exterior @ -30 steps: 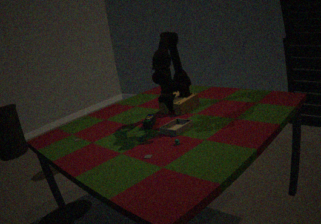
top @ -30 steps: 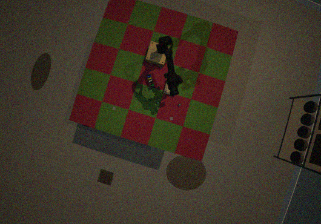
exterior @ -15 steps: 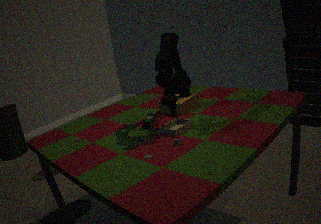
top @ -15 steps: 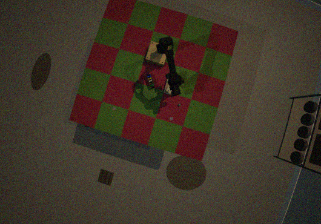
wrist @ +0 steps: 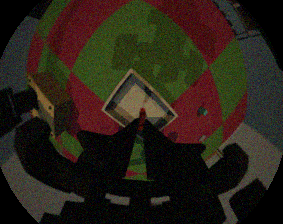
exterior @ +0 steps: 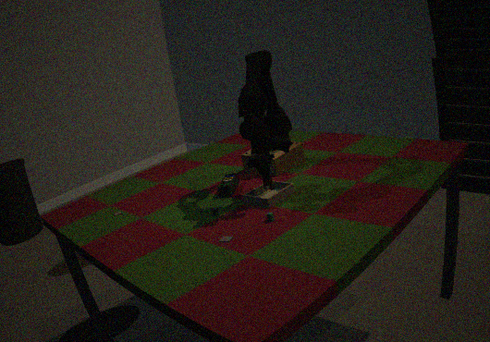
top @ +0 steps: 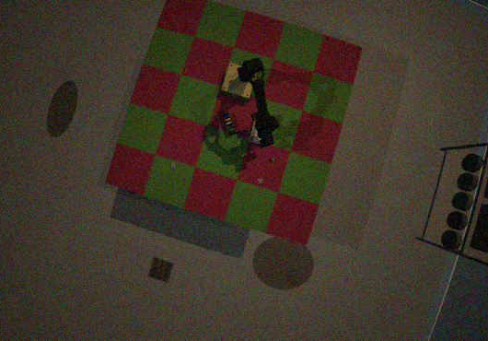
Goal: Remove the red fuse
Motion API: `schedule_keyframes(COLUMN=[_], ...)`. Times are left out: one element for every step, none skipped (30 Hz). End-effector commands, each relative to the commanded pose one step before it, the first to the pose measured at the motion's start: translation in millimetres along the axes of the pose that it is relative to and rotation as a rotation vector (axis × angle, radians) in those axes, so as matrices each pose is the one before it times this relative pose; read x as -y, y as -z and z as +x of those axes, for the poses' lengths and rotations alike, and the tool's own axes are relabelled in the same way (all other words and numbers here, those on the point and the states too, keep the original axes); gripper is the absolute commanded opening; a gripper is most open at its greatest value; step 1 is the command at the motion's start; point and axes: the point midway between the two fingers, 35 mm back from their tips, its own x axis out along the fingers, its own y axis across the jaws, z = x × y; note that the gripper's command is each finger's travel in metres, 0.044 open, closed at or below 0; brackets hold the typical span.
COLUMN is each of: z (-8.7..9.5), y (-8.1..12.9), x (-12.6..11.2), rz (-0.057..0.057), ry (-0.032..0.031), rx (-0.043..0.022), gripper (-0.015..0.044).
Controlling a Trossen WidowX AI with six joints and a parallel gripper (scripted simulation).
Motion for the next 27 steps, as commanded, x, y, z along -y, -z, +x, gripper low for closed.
schedule_keyframes(z=[6.12,0.0,0.0,-3.39,0.0,0.0,0.0,0.0,0.0,0.0,0.0,0.0,0.0,0.0,0.0,-2.9,-8.75,-13.24,-8.9,-2.98,0.0,0.0,0.0,0.0,0.0,0.0,0.0], y=[0.35,0.0,0.0,-0.4,0.0,0.0,0.0,0.0,0.0,0.0,0.0,0.0,0.0,0.0,0.0,0.03,0.09,0.12,0.07,0.02,0.0,0.0,0.0,0.0,0.0,0.0,0.0], x=[-2.11,0.0,0.0,1.46,0.0,0.0,0.0,0.0,0.0,0.0,0.0,0.0,0.0,0.0,0.0,0.09,0.08,-0.41,-0.64,-0.28,0.0,0.0,0.0,0.0,0.0,0.0,0.0], rz=[0.003,0.0,0.0,-0.003,0.0,0.0,0.0,0.0,0.0,0.0,0.0,0.0,0.0,0.0,0.0,0.0002,0.0007,0.0011,0.0007,0.0002,0.0,0.0,0.0,0.0,0.0,0.0,0.0], ry=[-0.00802,0.0,0.0,0.00528,0.0,0.0,0.0,0.0,0.0,0.0,0.0,0.0,0.0,0.0,0.0,-0.00039,-0.00119,-0.00184,-0.00126,-0.00042,0.0,0.0,0.0,0.0,0.0,0.0,0.0], rx=[-0.00288,0.0,0.0,0.00302,0.0,0.0,0.0,0.0,0.0,0.0,0.0,0.0,0.0,0.0,0.0,-0.00024,-0.00071,-0.00107,-0.00072,-0.00024,0.0,0.0,0.0,0.0,0.0,0.0,0.0], gripper=[0.0,0.0,0.0,0.0026,0.0053,0.0079,0.0105,0.0131,0.0158,0.0184,0.021,0.0236,0.0263,0.0289,0.0315,0.033,0.033,0.033,0.033,0.033,0.033,0.033,0.033,0.033,0.033,0.033,0.033])
